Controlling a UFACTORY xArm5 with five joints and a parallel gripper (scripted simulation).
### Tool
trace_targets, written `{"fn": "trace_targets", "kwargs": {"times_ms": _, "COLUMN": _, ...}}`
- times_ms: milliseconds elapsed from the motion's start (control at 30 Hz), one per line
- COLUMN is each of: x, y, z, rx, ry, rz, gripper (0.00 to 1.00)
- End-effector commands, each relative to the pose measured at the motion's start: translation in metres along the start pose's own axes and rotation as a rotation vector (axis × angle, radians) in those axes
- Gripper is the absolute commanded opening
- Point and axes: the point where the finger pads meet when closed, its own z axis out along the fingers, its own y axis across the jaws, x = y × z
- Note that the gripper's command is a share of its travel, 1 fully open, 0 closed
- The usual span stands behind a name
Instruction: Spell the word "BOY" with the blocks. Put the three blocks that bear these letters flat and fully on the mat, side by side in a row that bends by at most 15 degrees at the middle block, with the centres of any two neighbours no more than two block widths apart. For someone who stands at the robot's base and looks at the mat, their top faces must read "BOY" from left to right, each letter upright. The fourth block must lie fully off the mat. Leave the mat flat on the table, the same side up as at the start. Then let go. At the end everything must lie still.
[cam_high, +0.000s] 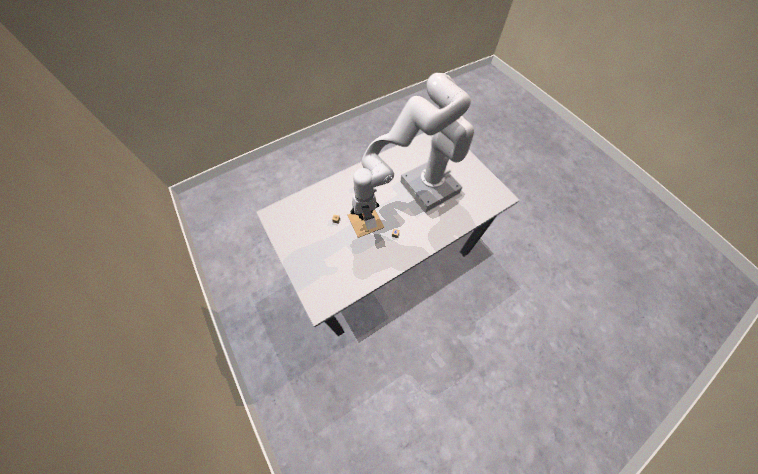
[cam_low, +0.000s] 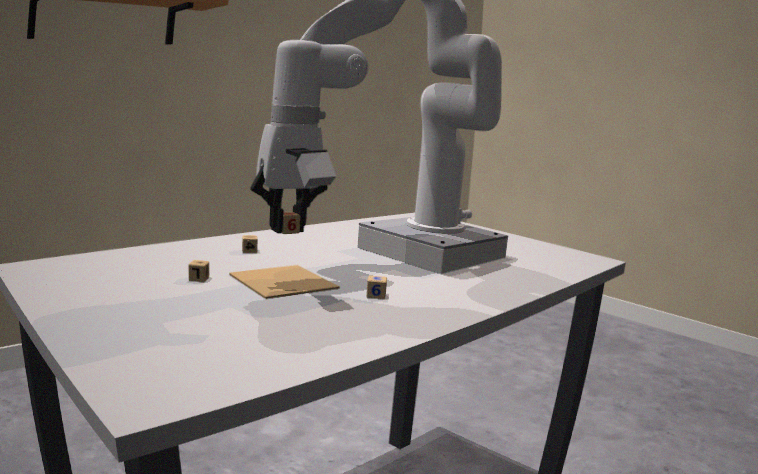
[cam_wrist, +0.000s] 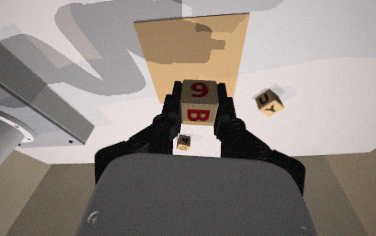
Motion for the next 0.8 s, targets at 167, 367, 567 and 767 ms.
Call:
{"fn": "trace_targets", "kwargs": {"times_ms": 167, "x": 0.0, "y": 0.0, "z": -0.011, "rx": 0.001, "ry": 0.0, "rz": 0.0, "gripper": 0.27}}
{"fn": "trace_targets", "kwargs": {"times_ms": 367, "x": 0.003, "y": -0.004, "z": -0.011, "rx": 0.001, "ry": 0.0, "rz": -0.052, "gripper": 0.27}}
{"fn": "trace_targets", "kwargs": {"times_ms": 567, "x": 0.014, "y": -0.019, "z": -0.012, "rx": 0.0, "ry": -0.001, "rz": -0.23, "gripper": 0.27}}
{"fn": "trace_targets", "kwargs": {"times_ms": 767, "x": 0.015, "y": -0.02, "z": -0.012, "rx": 0.0, "ry": -0.001, "rz": -0.249, "gripper": 0.27}}
